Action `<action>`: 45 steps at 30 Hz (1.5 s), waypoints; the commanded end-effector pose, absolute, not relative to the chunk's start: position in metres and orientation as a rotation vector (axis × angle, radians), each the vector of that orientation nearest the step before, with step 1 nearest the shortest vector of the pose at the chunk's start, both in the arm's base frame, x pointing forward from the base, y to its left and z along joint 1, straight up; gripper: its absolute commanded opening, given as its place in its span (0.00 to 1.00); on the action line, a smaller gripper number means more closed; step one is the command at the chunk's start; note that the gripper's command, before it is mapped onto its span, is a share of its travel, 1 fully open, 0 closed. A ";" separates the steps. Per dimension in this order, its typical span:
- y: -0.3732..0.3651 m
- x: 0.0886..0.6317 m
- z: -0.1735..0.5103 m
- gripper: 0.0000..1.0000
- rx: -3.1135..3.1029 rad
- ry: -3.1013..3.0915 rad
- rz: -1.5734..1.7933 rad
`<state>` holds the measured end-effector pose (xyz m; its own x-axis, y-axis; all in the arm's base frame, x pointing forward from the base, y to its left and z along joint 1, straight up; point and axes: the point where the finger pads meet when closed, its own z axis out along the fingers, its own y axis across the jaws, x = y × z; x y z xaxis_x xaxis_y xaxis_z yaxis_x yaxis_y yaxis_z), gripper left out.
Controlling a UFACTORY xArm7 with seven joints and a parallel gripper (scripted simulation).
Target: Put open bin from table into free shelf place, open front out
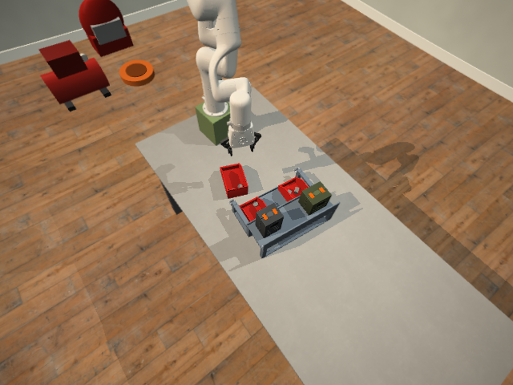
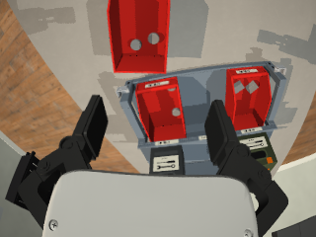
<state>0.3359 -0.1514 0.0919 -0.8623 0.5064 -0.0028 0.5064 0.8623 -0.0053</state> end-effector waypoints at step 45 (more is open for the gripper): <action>-0.143 0.343 0.093 1.00 0.825 3.027 -0.011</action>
